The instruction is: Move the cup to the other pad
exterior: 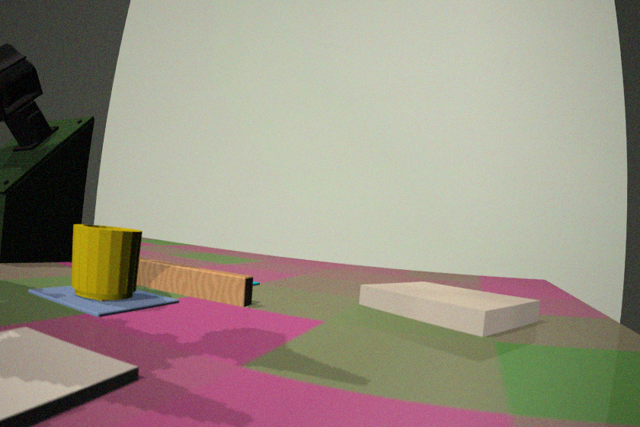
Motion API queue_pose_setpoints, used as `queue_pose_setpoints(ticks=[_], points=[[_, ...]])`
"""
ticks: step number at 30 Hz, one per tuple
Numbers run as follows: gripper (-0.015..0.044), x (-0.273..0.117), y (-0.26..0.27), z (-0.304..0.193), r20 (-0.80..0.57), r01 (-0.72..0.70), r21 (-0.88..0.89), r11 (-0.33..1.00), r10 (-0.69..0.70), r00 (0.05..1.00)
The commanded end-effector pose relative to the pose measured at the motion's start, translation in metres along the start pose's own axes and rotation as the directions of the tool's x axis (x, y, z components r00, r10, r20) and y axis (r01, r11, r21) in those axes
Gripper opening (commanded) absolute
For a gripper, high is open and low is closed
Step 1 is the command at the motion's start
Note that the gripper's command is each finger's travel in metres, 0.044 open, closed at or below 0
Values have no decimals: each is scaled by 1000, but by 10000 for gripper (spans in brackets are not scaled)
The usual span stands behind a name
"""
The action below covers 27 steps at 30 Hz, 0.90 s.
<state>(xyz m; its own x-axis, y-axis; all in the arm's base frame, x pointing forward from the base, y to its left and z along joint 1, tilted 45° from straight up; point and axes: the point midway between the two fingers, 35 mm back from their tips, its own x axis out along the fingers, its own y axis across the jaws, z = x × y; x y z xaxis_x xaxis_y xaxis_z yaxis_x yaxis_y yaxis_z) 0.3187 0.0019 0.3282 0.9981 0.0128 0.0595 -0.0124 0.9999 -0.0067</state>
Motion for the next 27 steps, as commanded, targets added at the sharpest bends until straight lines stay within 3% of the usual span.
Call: queue_pose_setpoints(ticks=[1, 5, 9, 14, 19, 23, 27], points=[[374, 2, -1, -3, -13, 6, -7, 1000, -6, 1000], [269, 27, -19, -62, -260, 79, -179, 981, -125, 958], [167, 38, -39, -129, -504, 45, -390, 920, -254, 826], [167, 28, -63, -208, -722, -180, -590, 787, -414, 554], [167, 0, -85, -270, -793, -528, -589, 611, -562, 234], [167, -30, -102, -304, -742, -794, -402, 456, -670, -9], [167, -41, -107, -313, -705, -865, -303, 400, -705, -79]])
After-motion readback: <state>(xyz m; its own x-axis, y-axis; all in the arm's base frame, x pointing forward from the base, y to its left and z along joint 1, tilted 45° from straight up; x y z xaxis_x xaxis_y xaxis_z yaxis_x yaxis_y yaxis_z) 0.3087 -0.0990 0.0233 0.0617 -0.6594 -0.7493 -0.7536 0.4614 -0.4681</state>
